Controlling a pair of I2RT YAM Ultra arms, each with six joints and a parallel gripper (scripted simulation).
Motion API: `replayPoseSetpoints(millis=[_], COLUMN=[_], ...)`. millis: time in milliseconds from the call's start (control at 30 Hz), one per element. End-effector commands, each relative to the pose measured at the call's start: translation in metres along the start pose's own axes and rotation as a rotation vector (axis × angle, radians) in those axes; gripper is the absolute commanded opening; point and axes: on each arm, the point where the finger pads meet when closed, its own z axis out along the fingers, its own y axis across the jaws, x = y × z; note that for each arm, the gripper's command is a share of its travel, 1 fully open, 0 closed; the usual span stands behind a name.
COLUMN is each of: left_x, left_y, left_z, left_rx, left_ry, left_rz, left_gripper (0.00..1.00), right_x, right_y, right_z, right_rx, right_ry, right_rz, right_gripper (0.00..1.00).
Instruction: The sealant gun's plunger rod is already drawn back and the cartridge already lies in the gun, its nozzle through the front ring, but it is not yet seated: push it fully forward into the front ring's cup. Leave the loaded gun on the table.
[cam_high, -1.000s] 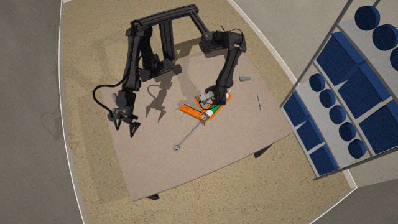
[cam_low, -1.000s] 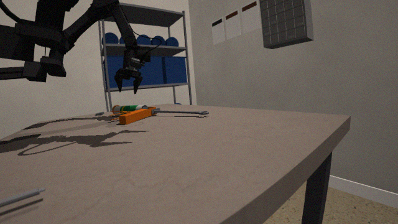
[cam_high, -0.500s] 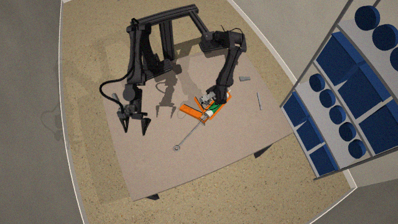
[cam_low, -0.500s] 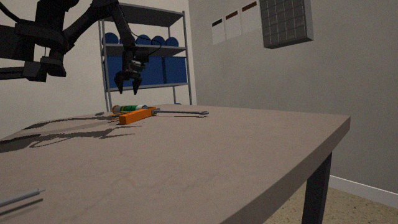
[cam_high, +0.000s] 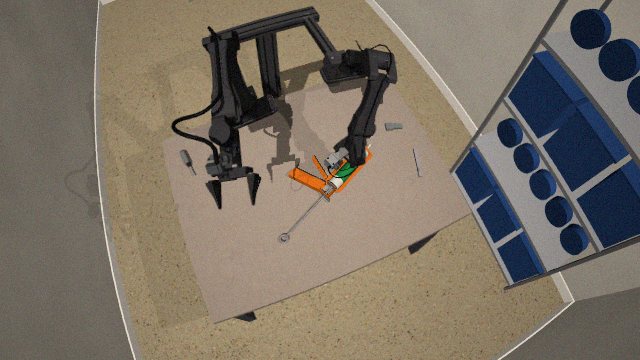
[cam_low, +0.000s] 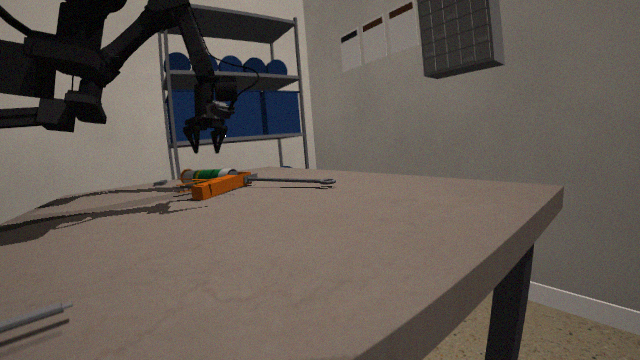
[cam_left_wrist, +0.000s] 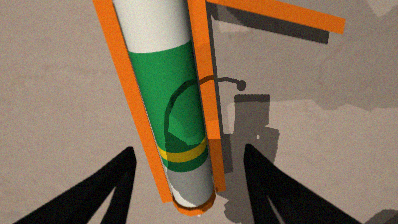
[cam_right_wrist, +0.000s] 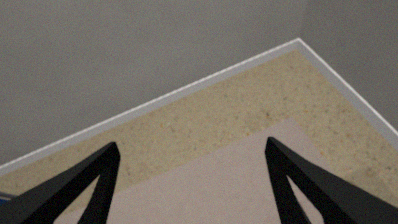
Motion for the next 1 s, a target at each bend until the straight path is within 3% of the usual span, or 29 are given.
replayPoseSetpoints(millis=[0, 300, 533, 700, 967], left_x=[-0.006, 0.005, 0.011, 0.005, 0.004], left_y=[0.006, 0.014, 0.015, 0.023, 0.02], left_z=[-0.009, -0.008, -0.007, -0.011, 0.006], left_rx=[-0.057, -0.116, -0.133, -0.133, -0.116], left_ry=[-0.018, 0.003, 0.016, -0.016, -0.005], left_rz=[-0.02, -0.097, -0.125, -0.123, -0.109], left_gripper=[0.73, 0.73, 0.73, 0.73, 0.73], right_x=[-0.037, -0.066, -0.075, -0.078, -0.081], right_y=[0.029, 0.08, 0.101, 0.105, 0.102], right_z=[-0.02, -0.052, -0.067, -0.071, -0.069], right_rx=[-0.088, -0.235, -0.296, -0.307, -0.297], right_ry=[-0.084, -0.167, -0.199, -0.208, -0.217], right_rz=[-0.045, -0.115, -0.138, -0.132, -0.123], right_gripper=[1.0, 1.0, 1.0, 1.0, 1.0])
